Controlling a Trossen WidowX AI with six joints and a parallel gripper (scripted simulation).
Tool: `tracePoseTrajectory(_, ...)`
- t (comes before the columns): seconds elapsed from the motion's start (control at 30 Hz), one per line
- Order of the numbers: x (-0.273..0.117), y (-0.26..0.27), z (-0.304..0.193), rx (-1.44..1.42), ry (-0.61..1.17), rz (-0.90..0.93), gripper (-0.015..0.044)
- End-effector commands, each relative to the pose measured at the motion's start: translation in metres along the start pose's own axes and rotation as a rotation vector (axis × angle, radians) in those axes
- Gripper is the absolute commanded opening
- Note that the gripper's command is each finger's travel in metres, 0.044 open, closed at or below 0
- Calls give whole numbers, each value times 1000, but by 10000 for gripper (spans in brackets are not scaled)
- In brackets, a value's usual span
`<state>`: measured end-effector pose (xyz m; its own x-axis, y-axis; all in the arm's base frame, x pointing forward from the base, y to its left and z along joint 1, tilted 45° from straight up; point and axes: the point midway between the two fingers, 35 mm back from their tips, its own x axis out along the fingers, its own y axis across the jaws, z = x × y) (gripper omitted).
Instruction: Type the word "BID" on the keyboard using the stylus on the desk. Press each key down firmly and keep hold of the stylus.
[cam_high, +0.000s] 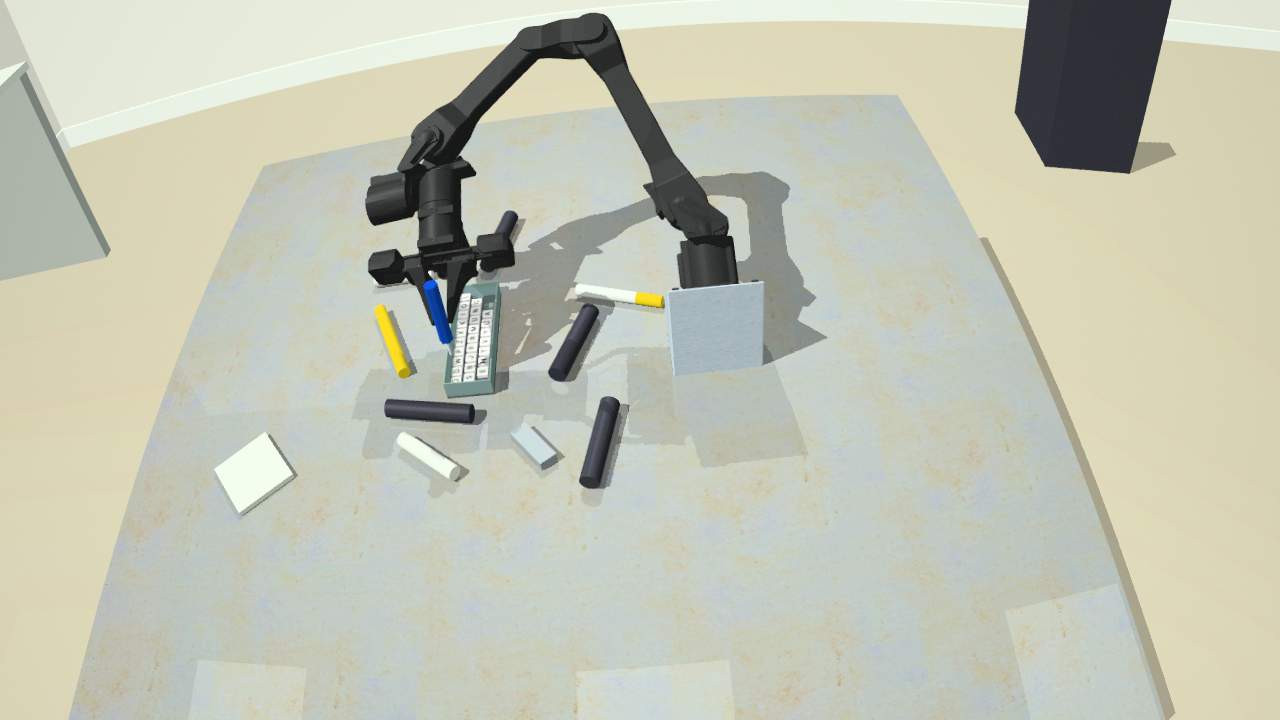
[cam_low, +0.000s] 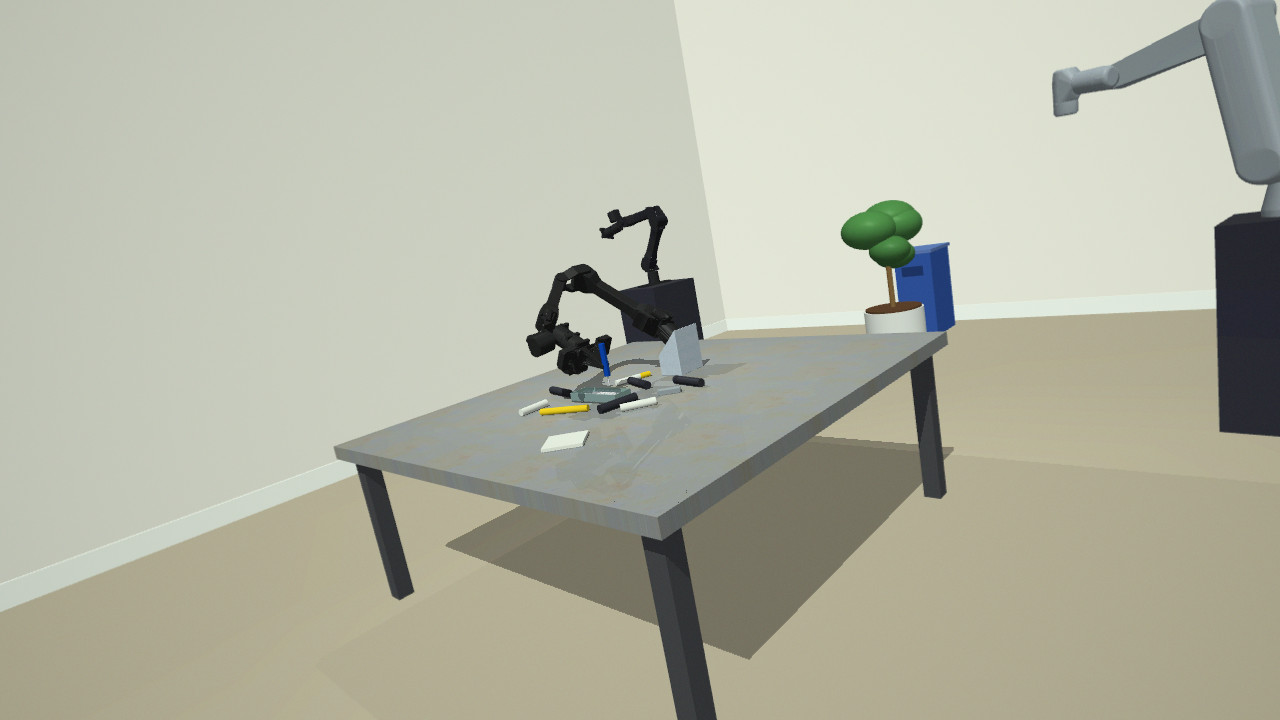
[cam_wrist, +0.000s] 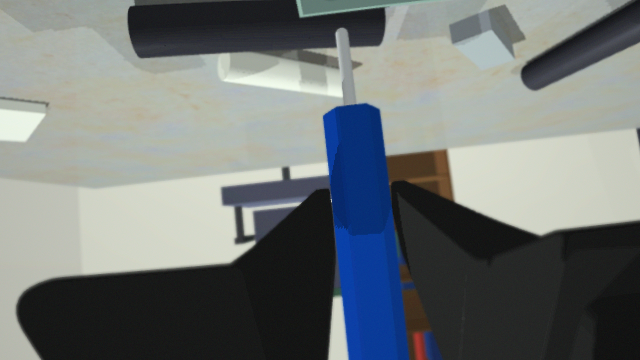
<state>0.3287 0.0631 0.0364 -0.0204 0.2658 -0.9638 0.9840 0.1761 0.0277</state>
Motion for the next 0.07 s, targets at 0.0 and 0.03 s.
tracePoseTrajectory(0.0, 0, 0, 0, -1, 0, -1, 81)
tracePoseTrajectory(0.03, 0, 0, 0, -1, 0, -1, 81)
